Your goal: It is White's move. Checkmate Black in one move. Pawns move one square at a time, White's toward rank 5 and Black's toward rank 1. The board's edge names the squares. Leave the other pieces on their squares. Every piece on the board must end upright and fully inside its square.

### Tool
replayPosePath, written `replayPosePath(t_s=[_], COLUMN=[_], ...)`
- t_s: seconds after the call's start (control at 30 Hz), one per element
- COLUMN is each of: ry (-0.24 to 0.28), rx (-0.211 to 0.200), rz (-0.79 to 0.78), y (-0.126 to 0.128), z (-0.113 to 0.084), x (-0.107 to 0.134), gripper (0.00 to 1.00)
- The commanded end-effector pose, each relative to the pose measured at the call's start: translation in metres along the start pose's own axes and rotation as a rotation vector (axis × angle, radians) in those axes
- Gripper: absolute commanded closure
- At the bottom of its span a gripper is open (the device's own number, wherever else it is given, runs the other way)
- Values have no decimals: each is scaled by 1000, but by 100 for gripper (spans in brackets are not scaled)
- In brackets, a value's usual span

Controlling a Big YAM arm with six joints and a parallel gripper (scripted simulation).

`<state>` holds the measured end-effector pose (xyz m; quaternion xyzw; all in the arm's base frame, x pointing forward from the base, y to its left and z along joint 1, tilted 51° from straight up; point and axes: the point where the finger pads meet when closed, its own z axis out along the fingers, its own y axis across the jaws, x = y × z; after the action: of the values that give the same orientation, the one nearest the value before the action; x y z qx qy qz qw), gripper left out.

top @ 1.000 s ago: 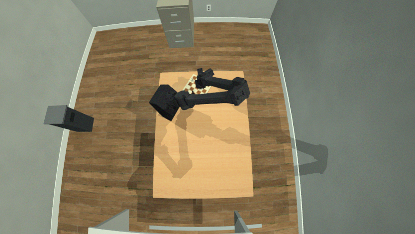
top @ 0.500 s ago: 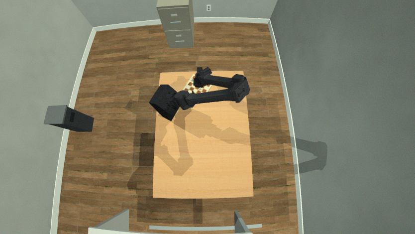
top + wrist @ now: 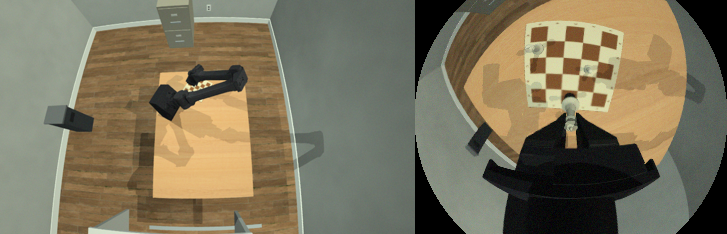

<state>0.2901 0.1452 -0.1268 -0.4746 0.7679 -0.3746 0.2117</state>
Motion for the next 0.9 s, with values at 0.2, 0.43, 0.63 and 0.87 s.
replayPosePath(t_s=[0.2,0.43,0.63,0.87], ry=[-5,12,12,12], rx=[5,1,-1,-1], rz=[102,88,88,87], y=[-6,-2,-2,-1], z=[-3,10,26,47], x=[-11,-5,-4,-4], gripper=[100,100,100,100])
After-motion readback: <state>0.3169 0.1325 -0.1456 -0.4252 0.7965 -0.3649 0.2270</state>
